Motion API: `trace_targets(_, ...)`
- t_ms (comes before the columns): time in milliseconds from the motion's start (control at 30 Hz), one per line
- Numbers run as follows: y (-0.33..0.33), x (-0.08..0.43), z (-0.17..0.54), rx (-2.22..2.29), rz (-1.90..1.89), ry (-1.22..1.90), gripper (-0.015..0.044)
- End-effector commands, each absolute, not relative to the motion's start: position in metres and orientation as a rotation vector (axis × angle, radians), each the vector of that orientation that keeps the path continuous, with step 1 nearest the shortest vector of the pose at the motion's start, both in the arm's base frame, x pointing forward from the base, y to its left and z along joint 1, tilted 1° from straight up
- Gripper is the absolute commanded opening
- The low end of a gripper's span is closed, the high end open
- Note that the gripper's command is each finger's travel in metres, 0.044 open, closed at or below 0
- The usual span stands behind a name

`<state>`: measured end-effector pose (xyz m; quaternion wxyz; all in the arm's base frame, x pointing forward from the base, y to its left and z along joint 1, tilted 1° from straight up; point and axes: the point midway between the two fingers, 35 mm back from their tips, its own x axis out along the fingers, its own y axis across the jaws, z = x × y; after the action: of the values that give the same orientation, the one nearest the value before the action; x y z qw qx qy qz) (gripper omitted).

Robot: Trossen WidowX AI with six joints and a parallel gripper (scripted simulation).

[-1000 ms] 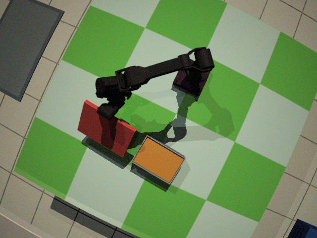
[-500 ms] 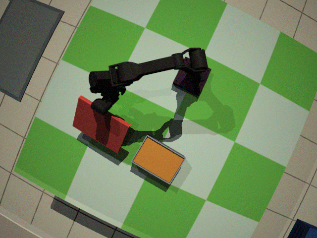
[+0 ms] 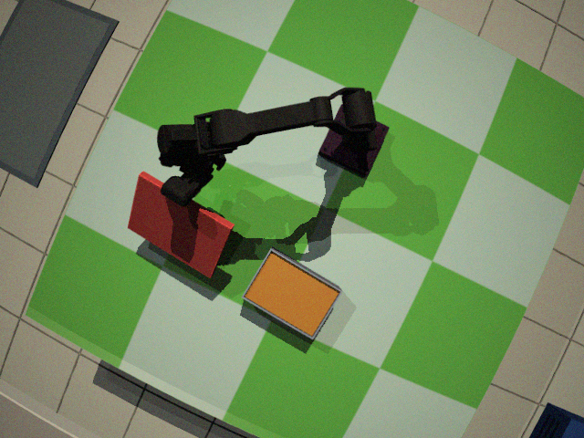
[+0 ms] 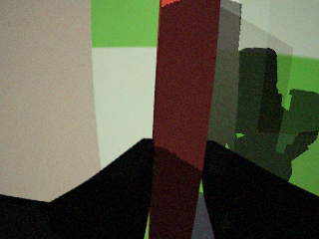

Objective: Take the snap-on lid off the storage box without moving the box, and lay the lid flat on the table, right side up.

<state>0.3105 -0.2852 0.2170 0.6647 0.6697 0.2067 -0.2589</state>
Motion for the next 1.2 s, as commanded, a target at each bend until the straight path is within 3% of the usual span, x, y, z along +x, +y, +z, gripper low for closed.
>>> trace_targets(0, -0.283, 0.311, 0.213, 1.511, -0.575, 0.467, 0.0)
trace_targets(1167, -0.282, 0.312, 0.182, 1.511, -0.575, 0.467, 0.0)
